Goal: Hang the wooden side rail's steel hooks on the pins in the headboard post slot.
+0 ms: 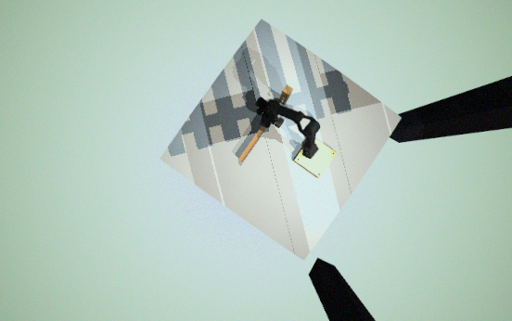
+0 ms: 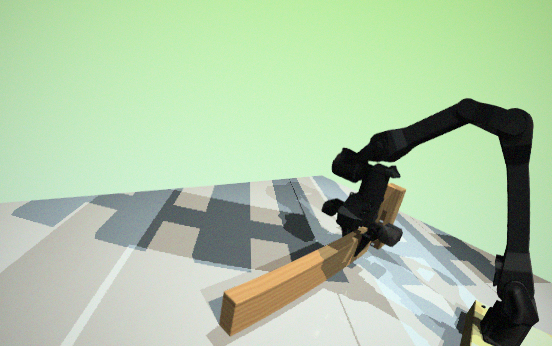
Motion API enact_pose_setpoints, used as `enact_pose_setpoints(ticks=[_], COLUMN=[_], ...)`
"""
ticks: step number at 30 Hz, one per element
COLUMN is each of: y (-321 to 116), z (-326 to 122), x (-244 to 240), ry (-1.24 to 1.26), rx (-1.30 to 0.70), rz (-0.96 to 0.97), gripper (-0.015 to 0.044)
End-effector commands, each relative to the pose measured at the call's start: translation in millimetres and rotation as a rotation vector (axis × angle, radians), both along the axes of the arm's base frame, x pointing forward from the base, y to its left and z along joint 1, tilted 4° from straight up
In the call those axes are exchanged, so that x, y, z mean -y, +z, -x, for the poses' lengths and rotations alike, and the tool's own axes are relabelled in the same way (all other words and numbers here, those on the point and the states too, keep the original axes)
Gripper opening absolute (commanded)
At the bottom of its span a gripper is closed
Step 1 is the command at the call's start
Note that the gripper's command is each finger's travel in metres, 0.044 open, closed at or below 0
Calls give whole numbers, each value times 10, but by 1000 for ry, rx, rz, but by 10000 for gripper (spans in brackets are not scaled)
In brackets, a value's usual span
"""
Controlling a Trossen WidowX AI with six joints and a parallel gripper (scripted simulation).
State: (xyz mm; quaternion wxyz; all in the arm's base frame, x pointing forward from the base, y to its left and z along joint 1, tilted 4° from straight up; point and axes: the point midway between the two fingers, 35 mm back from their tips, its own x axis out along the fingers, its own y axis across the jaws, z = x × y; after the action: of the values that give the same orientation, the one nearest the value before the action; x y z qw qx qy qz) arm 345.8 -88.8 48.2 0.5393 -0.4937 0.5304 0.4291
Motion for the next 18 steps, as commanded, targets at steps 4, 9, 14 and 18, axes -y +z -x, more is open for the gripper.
enact_pose_setpoints(ticks=[4,9,14,18], y=[49,58,66,73], z=[-13,-13,-12,-12], x=[-3,-4,-4,-5], ry=[6,6,6,6], rx=[9,9,9,9], rz=[-1,-1,-1,-1], gripper=[0,0,0,0])
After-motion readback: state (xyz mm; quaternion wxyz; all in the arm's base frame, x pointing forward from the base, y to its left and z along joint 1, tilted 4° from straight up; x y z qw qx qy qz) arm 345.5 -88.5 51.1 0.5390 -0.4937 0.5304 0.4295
